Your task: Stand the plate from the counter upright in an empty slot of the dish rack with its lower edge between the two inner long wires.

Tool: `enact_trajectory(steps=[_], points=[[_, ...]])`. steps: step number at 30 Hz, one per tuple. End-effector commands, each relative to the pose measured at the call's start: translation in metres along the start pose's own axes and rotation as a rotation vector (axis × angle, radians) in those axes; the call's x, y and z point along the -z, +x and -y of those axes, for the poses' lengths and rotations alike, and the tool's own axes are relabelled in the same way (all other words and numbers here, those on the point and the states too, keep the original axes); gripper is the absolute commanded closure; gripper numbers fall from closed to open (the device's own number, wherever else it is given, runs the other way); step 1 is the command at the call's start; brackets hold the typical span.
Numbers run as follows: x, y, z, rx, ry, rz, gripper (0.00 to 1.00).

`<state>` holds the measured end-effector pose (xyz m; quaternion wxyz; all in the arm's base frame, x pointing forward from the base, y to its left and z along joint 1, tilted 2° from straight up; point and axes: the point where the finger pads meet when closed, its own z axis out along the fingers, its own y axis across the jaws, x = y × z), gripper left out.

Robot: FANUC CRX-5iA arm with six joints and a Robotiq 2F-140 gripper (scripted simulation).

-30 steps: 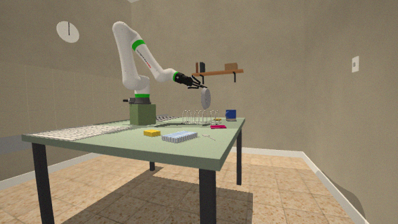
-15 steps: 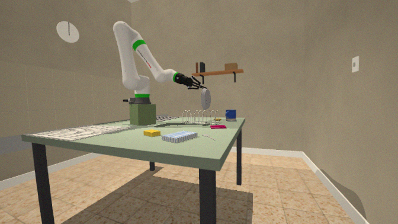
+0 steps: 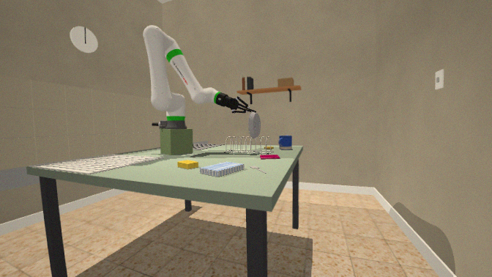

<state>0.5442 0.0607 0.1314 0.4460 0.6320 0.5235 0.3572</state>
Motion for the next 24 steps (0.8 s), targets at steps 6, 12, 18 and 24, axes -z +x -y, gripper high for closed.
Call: enact_trajectory(steps=[6,12,18,24], points=[[-0.0023,0.0000,0.0045,0.000,-0.002,0.000,0.90],[-0.0027,0.0000,0.0054,-0.001,-0.002,0.000,0.90],[-0.0027,0.0000,0.0054,-0.001,-0.002,0.000,0.90],[-0.0029,0.0000,0.0057,-0.001,-0.002,0.000,0.90]])
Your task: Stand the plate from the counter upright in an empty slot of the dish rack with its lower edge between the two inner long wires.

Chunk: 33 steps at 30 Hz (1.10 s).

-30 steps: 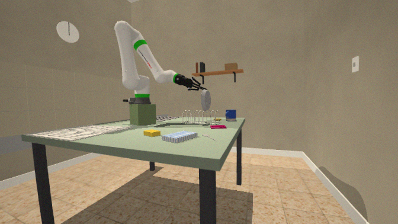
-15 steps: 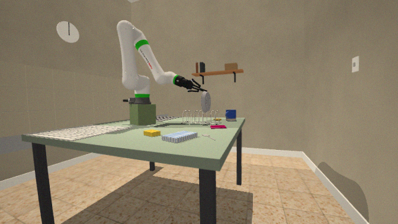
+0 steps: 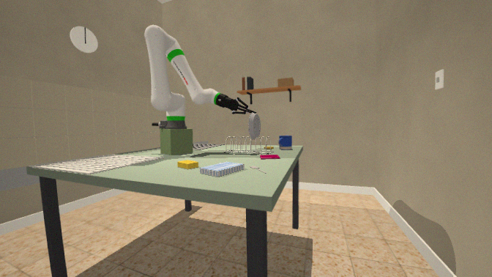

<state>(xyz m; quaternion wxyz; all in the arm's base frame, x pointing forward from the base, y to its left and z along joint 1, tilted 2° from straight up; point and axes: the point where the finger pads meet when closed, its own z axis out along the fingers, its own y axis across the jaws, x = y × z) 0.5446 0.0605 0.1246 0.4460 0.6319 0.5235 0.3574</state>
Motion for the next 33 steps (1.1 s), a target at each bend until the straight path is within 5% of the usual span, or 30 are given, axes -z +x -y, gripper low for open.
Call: enact_trajectory(steps=[1,33], points=[[0.000,0.000,0.000,0.000,-0.001,0.000,0.90],[-0.012,0.000,0.027,0.000,-0.001,0.000,0.90]])
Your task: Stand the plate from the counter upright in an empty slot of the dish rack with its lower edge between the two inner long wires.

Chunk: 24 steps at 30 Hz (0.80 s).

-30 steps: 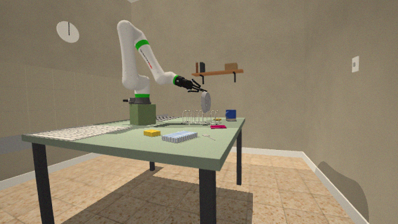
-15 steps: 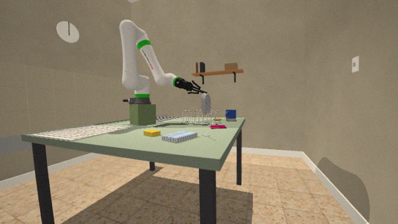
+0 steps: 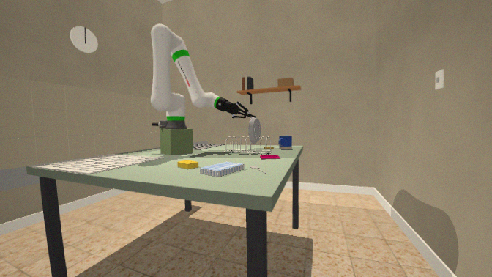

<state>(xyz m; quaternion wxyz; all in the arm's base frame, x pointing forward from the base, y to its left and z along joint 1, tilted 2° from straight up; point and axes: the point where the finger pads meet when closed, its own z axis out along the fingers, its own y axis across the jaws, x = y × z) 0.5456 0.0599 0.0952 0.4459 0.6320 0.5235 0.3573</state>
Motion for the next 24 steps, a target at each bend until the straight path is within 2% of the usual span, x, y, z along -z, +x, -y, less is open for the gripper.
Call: enact_trajectory(steps=[1,24], points=[[-0.0003,0.0001,-0.0003,0.000,-0.001,0.000,0.90],[-0.0033,0.0000,0.0069,0.000,-0.001,0.000,0.90]])
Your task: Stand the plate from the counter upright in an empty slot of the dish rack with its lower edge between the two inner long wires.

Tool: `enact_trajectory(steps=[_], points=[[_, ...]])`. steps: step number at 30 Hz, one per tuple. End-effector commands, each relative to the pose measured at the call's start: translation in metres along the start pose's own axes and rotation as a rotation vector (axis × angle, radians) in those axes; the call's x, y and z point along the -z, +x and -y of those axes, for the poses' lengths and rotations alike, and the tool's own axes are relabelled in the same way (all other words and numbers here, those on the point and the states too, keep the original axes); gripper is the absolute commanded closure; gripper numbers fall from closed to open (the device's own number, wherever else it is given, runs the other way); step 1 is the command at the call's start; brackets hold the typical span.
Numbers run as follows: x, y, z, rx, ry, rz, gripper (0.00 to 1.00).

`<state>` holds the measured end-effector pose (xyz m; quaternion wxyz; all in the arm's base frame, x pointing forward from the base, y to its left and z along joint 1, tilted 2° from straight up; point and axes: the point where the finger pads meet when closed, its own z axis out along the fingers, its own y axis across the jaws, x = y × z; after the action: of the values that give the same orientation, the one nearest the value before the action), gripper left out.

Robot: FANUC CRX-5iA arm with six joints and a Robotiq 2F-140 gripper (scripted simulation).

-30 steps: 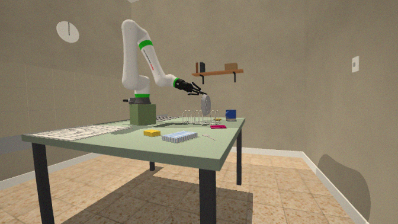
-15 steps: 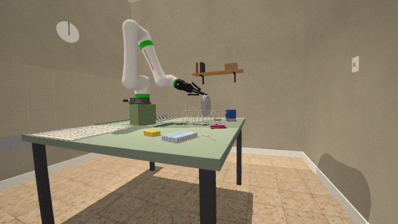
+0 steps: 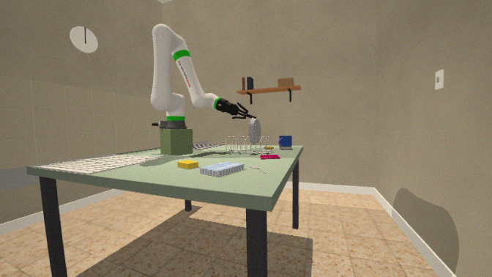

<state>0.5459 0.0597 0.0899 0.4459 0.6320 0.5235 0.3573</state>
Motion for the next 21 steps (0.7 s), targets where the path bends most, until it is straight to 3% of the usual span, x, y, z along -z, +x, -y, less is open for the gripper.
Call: enact_trajectory(steps=[1,21], points=[[-0.002,0.000,0.003,0.000,-0.001,0.000,0.90],[-0.010,0.000,0.022,0.000,-0.001,0.000,0.90]])
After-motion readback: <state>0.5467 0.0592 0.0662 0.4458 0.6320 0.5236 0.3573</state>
